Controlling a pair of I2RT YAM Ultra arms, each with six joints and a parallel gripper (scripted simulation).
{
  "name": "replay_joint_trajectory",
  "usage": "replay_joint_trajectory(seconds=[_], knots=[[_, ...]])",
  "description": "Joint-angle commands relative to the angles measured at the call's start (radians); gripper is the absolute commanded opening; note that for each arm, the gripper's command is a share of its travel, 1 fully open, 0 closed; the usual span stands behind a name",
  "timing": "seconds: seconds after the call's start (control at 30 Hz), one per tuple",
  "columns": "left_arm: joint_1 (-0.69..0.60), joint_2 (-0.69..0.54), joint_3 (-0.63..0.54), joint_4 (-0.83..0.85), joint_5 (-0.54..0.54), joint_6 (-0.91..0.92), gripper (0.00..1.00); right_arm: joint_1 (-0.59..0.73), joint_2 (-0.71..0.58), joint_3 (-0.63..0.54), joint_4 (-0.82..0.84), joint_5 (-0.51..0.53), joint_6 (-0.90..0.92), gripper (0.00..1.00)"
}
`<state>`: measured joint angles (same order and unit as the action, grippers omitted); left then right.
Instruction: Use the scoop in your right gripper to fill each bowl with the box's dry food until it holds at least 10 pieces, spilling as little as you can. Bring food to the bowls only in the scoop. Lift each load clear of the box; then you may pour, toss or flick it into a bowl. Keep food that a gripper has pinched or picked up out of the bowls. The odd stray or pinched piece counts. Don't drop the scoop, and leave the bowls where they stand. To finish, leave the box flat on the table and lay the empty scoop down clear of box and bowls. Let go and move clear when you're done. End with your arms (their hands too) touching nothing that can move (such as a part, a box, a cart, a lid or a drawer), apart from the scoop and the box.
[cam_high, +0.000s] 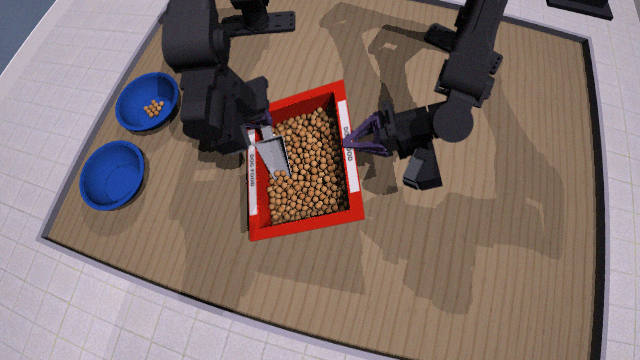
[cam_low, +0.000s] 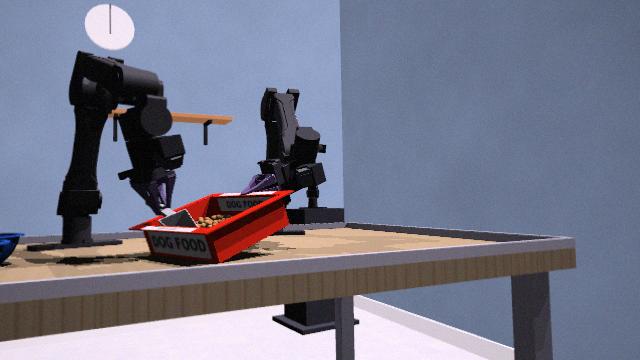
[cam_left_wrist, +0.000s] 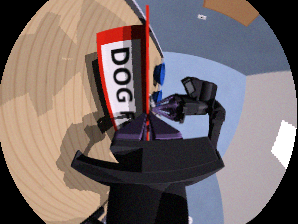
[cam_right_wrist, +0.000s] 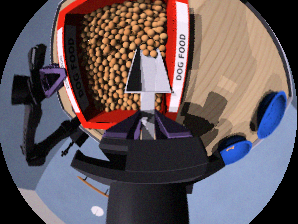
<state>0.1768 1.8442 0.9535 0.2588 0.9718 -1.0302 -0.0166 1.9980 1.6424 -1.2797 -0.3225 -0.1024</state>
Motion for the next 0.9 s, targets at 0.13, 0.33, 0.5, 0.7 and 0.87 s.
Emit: replay_joint_trajectory(seconds=[0.13,0.33,0.5,0.7,0.87], knots=[[0.011,-0.045,0.037,0.036,0.024,0.018,0.0,0.007,-0.032,-0.035,0.115,0.011,0.036,0.0],[0.011,-0.045,0.037,0.036,0.024,0.018,0.0,0.015,-0.041,-0.066,0.172,0.009,0.053,0.0],[0.011,-0.045,0.037,0.036,0.024,0.018,0.0,0.019,-0.048,-0.088,0.19,0.009,0.058,0.0],[0.011,-0.045,0.037,0.036,0.024,0.018,0.0,0.016,-0.056,-0.111,0.256,0.006,0.075,0.0],[0.011,-0.045,0.037,0.036,0.024,0.018,0.0,0.013,-0.066,-0.13,0.281,0.006,0.079,0.0]])
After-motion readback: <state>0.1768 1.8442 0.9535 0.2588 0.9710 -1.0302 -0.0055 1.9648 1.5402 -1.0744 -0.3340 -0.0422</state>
